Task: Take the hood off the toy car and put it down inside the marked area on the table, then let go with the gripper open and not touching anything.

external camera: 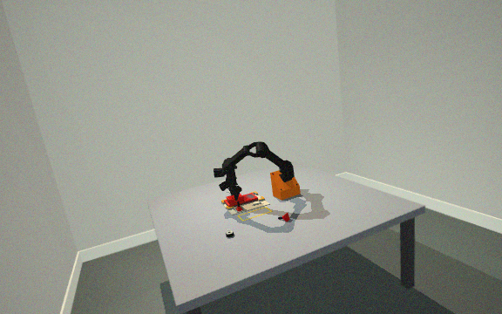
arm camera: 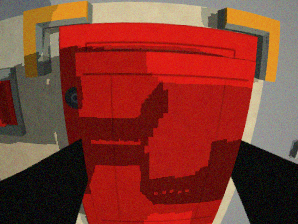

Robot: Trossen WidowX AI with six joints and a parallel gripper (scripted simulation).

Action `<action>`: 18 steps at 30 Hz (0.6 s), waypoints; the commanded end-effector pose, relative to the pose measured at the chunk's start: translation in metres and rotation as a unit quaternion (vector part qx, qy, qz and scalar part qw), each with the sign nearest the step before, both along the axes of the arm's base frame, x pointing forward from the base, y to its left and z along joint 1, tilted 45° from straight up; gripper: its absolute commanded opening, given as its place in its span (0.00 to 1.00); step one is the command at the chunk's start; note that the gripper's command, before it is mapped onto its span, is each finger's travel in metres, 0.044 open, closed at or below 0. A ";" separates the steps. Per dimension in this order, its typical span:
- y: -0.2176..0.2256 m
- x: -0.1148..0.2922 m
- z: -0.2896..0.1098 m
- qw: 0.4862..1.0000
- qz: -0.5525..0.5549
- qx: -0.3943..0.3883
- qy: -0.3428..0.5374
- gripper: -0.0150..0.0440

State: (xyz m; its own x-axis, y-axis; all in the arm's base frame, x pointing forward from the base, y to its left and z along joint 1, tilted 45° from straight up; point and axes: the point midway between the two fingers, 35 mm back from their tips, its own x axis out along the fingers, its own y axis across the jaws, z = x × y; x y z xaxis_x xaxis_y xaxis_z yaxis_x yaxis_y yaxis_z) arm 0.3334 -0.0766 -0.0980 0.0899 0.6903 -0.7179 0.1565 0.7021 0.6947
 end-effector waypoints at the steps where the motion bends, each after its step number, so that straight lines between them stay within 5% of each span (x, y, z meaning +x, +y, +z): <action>1: -0.003 0.000 0.003 1.000 0.001 -0.002 -0.002 0.25; 18: -0.011 -0.001 0.011 1.000 0.001 -0.002 -0.002 0.25</action>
State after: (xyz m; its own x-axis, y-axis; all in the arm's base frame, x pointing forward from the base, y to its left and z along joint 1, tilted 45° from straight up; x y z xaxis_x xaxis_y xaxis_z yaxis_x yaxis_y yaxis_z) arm 0.3320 -0.0838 -0.0906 0.0883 0.6934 -0.7152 0.1593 0.6989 0.6973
